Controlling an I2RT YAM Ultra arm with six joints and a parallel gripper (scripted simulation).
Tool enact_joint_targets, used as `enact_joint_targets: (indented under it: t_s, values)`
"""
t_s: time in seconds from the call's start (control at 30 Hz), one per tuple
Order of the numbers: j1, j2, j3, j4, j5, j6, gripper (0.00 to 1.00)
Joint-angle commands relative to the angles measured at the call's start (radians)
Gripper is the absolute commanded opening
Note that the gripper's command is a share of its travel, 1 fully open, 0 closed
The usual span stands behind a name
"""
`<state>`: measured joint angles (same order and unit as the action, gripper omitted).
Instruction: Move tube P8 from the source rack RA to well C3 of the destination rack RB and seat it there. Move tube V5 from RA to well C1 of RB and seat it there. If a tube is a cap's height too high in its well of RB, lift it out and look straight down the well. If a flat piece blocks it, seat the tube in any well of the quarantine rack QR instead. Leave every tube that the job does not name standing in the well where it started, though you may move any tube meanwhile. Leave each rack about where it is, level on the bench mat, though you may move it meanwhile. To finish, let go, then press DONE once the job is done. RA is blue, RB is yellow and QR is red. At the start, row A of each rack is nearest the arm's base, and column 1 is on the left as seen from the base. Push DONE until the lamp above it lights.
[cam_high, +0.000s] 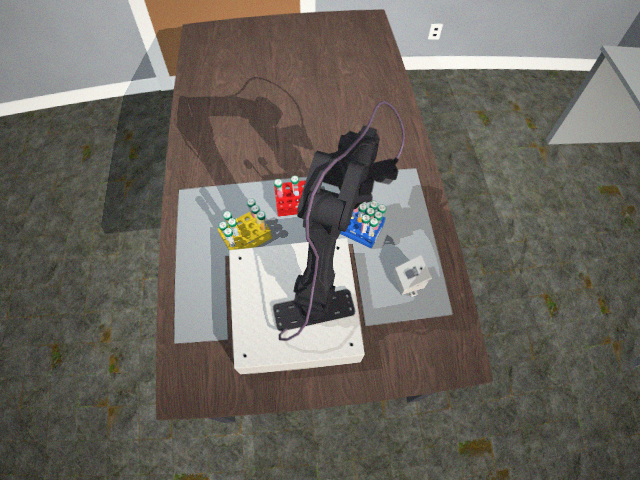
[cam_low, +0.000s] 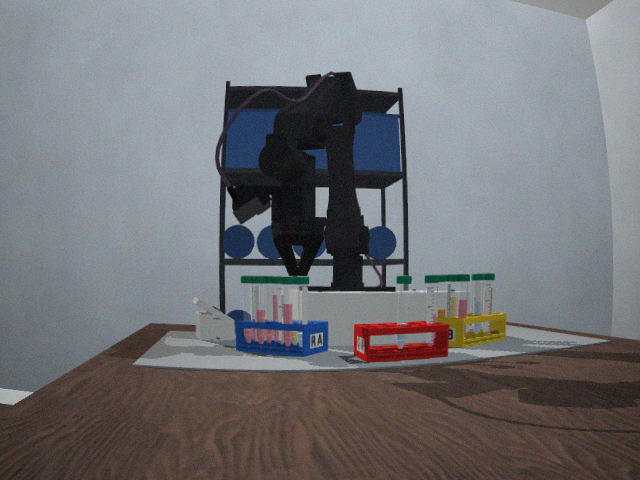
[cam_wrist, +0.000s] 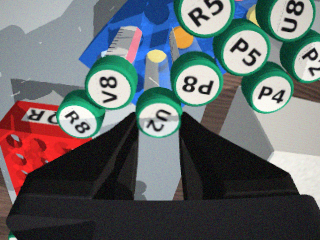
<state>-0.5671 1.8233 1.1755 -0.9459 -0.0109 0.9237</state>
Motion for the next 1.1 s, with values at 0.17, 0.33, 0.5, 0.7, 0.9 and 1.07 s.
enact_joint_targets:
  t_s: [0.17,0.33,0.5,0.7,0.9,1.07]
  values:
    - [-0.002,-0.002,0.005,0.004,0.001,0.0,0.0]
    - [-0.002,-0.002,0.005,0.004,0.001,0.0,0.0]
    - [-0.008,-0.024,0.037,-0.026,0.003,-0.002,0.0]
    - [-0.01,-0.035,0.053,-0.049,0.005,-0.003,0.0]
    - [-0.012,-0.041,0.061,-0.064,0.005,-0.005,0.0]
    - [-0.013,-0.047,0.074,-0.083,0.005,-0.006,0.0]
